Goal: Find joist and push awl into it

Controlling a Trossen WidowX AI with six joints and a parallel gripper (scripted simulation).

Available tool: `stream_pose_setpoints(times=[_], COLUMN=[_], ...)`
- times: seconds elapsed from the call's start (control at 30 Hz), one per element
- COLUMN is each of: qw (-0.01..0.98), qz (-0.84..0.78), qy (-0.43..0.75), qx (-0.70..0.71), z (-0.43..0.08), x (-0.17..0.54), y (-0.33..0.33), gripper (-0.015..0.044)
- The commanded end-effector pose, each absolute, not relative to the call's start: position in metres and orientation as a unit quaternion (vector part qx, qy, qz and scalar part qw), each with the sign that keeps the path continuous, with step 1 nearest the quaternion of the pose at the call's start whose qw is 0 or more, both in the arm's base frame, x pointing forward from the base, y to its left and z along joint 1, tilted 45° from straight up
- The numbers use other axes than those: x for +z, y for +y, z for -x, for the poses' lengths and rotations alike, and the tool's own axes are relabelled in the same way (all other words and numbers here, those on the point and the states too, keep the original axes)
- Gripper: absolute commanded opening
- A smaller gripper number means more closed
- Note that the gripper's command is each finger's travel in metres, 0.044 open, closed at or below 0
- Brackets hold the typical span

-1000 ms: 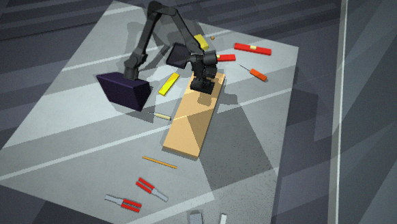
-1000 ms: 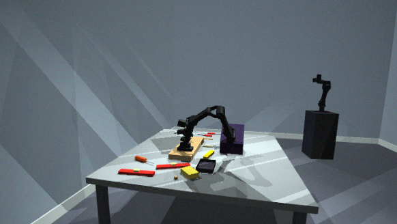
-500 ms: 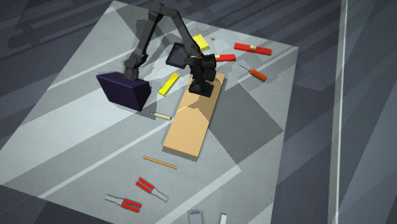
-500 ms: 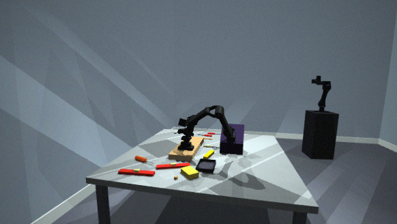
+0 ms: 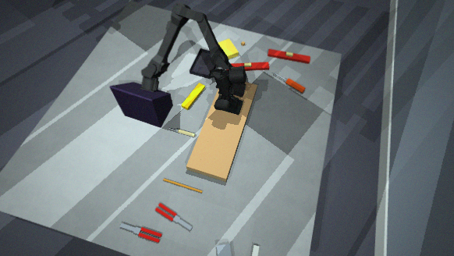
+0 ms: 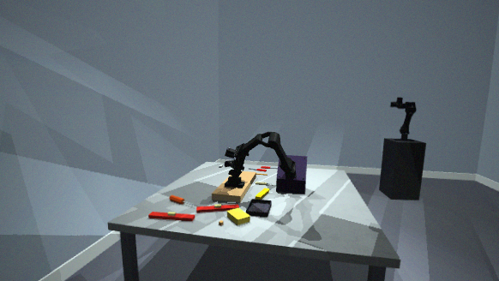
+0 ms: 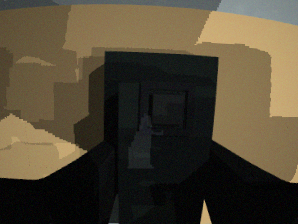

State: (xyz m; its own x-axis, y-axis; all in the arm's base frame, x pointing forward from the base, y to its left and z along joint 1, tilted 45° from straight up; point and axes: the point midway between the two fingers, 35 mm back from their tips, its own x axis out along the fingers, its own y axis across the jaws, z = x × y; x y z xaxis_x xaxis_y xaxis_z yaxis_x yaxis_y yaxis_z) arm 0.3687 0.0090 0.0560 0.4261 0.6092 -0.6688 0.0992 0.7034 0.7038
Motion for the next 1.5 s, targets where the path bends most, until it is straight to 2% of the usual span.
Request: stream_pose_setpoints(times=[0.0, 1.47], qw=[0.770, 0.770], qz=[-0.346, -0.345], qy=[0.510, 0.511], qx=[0.164, 0.163], z=[-0.368, -0.361], x=[0.050, 0.009], y=[0.004, -0.038], gripper=[0.0000, 0.0000])
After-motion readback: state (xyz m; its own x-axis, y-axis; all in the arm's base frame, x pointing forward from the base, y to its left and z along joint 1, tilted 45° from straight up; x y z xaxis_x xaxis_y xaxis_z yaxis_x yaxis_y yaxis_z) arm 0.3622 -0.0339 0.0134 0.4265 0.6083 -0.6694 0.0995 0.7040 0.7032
